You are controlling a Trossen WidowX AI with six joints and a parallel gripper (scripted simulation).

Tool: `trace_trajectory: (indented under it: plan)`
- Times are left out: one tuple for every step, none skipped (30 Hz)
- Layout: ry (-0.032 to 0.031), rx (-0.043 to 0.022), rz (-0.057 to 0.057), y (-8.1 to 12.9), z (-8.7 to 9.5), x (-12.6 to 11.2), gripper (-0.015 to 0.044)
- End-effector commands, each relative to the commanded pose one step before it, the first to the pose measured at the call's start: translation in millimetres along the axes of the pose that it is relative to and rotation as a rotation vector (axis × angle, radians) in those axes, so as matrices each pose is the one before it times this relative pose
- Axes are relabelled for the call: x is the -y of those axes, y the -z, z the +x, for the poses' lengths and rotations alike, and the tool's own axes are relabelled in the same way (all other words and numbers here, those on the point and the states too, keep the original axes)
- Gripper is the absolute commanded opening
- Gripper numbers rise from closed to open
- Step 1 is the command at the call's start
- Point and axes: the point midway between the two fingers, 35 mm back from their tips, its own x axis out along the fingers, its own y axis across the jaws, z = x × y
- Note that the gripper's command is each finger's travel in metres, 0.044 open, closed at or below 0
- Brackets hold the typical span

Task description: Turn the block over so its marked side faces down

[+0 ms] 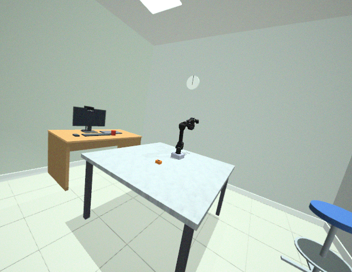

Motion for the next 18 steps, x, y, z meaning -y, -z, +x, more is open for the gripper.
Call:
trace_trajectory:
  plan:
    - [-0.00370,0.00120,0.0032,-0.25,0.64,-2.27,0.0426]
    - [-0.01110,0.00356,0.0096,-0.78,1.87,-6.81,0.0440]
    - [-0.01851,0.00583,0.0159,-1.32,3.00,-11.35,0.0440]
    - [-0.02265,-0.00031,0.0223,0.72,4.30,-13.19,0.0440]
    - [-0.02175,-0.00665,0.0234,2.67,4.67,-12.07,0.0440]
    - [-0.02073,-0.01346,0.0242,4.74,5.09,-10.83,0.0440]
    - [-0.02100,-0.01408,0.0236,4.85,5.10,-10.90,0.0440]
    - [-0.02134,-0.01452,0.0230,4.90,5.10,-11.03,0.0440]
    - [-0.02166,-0.01495,0.0224,4.96,5.11,-11.16,0.0440]
    - [-0.02198,-0.01534,0.0218,4.99,5.10,-11.29,0.0440]
    - [-0.01922,-0.01278,0.0139,4.28,4.37,-12.10,0.0440]
    - [-0.02119,-0.01420,0.0143,4.59,4.63,-13.25,0.0440]
    - [-0.02163,-0.01457,0.0135,4.57,4.53,-13.42,0.0440]
    - [-0.02180,-0.01476,0.0125,4.48,4.39,-13.43,0.0440]
    - [-0.01931,-0.01311,0.0102,3.88,3.76,-11.81,0.0440]
    - [-0.01583,-0.01077,0.0078,3.12,3.01,-9.63,0.0440]
    - [-0.01221,-0.00832,0.0057,2.37,2.28,-7.39,0.0440]
    - [-0.01407,-0.00990,0.0096,2.71,2.71,-7.03,0.0440]
